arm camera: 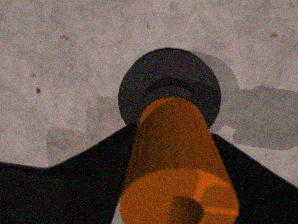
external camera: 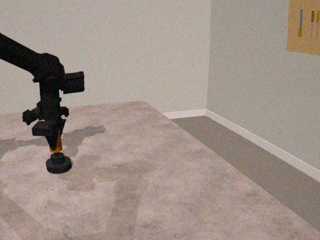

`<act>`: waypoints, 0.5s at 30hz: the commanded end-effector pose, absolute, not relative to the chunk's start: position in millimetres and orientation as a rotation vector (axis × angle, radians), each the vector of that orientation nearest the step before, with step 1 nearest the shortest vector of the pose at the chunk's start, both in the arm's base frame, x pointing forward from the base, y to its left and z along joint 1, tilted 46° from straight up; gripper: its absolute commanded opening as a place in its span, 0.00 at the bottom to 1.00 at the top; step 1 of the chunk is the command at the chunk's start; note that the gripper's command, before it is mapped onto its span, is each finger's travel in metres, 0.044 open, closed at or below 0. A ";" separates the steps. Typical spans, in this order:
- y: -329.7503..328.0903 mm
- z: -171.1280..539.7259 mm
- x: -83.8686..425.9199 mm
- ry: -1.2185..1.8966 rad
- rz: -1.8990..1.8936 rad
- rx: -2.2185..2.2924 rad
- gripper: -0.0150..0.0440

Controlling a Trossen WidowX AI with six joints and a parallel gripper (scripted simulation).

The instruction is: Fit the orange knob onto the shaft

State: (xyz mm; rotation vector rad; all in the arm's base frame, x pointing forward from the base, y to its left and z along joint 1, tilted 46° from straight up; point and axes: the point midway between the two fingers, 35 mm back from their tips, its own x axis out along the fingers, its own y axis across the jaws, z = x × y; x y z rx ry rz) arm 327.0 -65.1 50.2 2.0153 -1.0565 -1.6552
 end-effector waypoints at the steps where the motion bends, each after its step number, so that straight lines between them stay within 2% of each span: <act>1: -65.9 50.9 327.7 -1.056 -1.651 2.018 0.25; 10: -63.3 54.7 329.0 -1.047 -1.653 2.013 0.25; 15: -63.1 54.0 329.2 -0.885 -1.680 1.910 0.25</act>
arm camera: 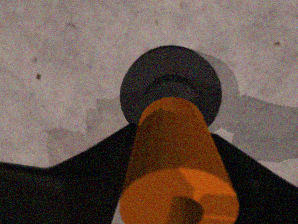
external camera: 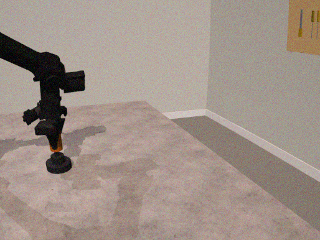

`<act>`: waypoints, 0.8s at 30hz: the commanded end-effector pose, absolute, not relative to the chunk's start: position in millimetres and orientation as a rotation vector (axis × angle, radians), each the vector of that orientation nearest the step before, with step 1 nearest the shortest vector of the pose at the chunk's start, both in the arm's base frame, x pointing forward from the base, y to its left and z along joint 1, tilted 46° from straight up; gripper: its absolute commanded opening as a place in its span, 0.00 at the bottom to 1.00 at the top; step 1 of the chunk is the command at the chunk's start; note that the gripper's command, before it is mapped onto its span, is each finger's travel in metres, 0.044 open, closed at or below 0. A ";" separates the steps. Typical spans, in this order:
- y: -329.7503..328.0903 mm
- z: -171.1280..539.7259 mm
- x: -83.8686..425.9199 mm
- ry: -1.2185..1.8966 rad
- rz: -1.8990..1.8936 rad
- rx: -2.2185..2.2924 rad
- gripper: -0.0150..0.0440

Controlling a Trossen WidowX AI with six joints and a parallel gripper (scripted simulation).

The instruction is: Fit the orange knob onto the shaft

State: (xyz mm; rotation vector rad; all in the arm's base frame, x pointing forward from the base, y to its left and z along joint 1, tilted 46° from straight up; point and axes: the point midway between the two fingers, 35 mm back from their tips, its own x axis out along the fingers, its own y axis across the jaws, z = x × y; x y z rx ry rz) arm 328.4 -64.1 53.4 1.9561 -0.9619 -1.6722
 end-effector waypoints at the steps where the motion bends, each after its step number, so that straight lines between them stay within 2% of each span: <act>1: -63.2 53.5 329.1 -0.855 -1.684 1.890 0.25; 24: -66.7 51.4 328.1 -0.844 -1.685 1.883 0.25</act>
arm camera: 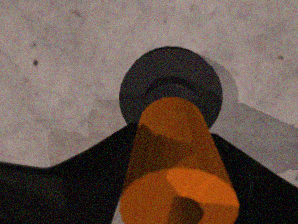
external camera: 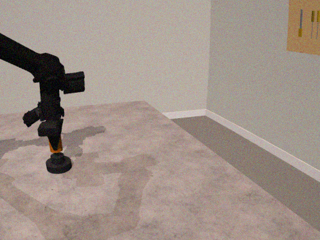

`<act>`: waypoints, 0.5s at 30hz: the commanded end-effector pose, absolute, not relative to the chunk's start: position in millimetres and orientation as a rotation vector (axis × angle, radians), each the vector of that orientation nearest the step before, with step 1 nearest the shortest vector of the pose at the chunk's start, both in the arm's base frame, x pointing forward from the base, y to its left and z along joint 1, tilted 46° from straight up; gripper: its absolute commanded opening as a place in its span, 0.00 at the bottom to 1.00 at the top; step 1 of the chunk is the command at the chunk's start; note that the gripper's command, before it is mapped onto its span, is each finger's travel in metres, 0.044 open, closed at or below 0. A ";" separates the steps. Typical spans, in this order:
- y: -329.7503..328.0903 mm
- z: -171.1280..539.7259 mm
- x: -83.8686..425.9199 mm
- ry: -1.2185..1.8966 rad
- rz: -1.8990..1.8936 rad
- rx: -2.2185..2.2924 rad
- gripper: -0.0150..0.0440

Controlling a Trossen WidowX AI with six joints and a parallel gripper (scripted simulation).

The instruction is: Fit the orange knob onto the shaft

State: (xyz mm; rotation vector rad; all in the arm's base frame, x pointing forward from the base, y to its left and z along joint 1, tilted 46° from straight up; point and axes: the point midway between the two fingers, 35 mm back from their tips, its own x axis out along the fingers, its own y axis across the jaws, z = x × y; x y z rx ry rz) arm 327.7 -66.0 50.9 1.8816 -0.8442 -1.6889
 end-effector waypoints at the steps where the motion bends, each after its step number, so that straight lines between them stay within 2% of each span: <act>1: -66.7 51.4 328.1 -0.844 -1.685 1.883 0.25; 9: -62.0 53.5 327.5 -0.871 -1.682 1.901 0.25; 15: -62.3 53.1 328.4 -1.165 -1.628 2.083 0.25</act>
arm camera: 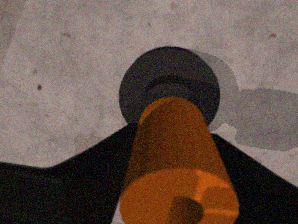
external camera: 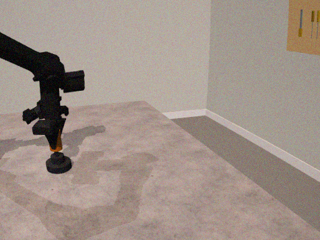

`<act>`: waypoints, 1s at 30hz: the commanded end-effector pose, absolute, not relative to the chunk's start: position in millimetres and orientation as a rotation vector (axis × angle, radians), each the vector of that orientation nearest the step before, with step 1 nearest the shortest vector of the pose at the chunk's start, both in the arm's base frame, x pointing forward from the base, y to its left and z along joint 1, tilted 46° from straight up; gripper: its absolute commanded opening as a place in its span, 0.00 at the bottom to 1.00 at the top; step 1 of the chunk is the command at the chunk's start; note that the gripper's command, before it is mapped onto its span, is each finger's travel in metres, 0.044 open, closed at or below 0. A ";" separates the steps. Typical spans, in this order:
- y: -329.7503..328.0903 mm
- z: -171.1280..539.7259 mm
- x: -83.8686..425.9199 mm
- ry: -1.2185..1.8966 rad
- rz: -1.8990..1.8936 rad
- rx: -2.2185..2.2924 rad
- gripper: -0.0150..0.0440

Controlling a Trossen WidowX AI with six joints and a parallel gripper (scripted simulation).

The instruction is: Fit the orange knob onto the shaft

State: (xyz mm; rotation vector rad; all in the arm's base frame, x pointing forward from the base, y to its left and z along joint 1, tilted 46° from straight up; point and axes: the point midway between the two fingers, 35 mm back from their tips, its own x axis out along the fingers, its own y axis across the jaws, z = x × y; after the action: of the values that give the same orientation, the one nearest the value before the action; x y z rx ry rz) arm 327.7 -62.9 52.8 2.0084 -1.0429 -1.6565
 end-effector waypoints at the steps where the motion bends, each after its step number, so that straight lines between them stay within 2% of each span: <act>1: -62.5 52.9 328.4 -1.239 -1.609 2.125 0.25; 9: -64.5 50.3 327.7 -1.861 -1.370 2.418 0.25; 18: -64.1 50.8 327.6 -2.564 -0.904 2.604 0.25; 24: -63.1 52.4 328.5 -3.040 -0.430 2.613 0.25; 30: -62.4 52.8 329.2 -3.494 0.228 2.470 0.25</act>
State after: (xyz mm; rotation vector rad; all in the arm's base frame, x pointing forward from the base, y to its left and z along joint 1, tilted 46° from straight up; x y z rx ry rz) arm 328.5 -63.5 52.6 2.5458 -3.3272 -0.0522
